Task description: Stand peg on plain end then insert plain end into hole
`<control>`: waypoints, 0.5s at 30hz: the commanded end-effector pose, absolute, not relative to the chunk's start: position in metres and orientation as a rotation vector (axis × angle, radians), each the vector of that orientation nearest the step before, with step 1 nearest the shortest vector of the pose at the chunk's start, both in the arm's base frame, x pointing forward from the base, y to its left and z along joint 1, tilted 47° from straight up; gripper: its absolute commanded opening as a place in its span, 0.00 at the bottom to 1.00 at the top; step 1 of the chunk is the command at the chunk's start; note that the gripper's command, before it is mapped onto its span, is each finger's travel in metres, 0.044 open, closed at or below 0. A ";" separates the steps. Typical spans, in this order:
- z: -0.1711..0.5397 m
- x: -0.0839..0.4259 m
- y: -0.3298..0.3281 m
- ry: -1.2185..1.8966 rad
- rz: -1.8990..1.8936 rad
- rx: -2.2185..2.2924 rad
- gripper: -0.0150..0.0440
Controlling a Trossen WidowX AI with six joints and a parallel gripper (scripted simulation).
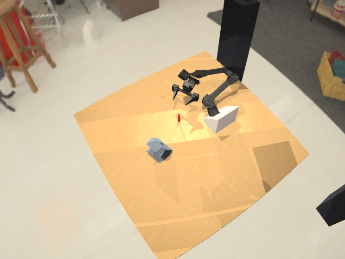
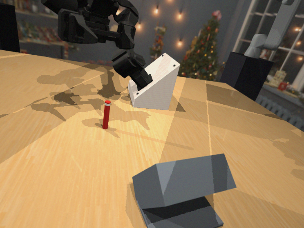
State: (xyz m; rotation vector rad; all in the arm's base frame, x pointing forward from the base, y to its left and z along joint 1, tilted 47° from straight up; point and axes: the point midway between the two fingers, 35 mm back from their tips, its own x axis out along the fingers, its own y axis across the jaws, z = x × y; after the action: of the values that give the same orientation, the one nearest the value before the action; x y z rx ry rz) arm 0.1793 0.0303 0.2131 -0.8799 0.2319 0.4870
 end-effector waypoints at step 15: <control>0.175 0.186 0.015 0.724 0.451 -0.614 1.00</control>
State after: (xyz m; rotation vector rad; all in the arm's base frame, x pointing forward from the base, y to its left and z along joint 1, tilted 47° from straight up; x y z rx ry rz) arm 0.1853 0.0187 0.1829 -0.6523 0.6194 0.4679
